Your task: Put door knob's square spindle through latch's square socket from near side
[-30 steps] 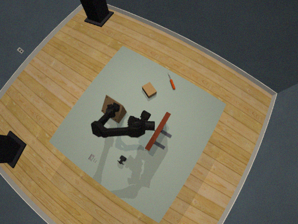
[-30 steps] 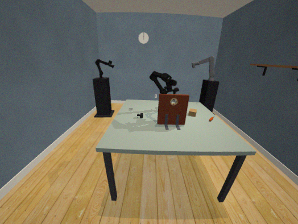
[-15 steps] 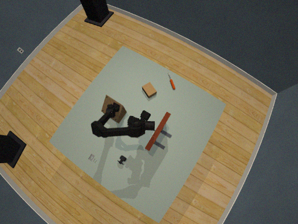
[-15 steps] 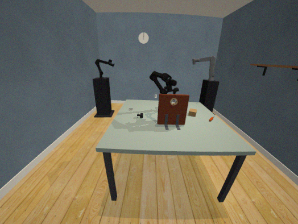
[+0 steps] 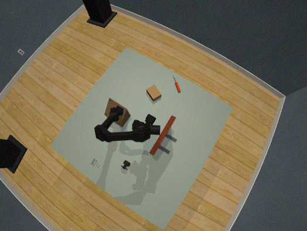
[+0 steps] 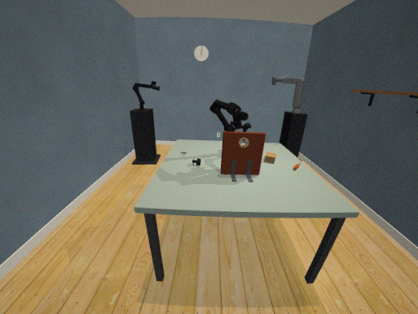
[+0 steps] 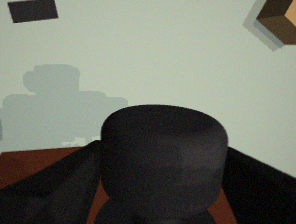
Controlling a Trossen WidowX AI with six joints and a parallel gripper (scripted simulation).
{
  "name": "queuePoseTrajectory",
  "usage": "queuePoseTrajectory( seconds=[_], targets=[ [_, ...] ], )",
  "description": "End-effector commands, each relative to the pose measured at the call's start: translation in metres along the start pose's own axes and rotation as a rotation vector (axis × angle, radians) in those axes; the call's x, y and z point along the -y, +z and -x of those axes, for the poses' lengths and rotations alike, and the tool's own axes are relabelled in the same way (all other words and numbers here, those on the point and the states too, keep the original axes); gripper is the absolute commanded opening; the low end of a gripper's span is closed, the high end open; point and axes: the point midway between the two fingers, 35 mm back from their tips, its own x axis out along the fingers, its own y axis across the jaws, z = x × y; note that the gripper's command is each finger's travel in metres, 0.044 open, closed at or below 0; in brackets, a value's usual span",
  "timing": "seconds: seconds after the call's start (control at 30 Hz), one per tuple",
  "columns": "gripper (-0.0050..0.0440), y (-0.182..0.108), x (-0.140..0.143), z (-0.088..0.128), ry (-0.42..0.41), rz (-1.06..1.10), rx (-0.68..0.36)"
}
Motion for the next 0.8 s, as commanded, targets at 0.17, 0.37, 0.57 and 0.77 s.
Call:
queuePoseTrajectory(
  seconds=[0.17, 0.37, 0.57, 0.77],
  targets=[
    [0.0, -0.007, 0.001, 0.003, -0.009, -0.001, -0.009],
    [0.0, -0.01, 0.001, 0.003, -0.009, -0.001, -0.009],
    [0.0, -0.011, 0.001, 0.004, -0.009, -0.001, -0.009],
    [0.0, -0.014, 0.001, 0.004, -0.009, -0.001, -0.009]
  ],
)
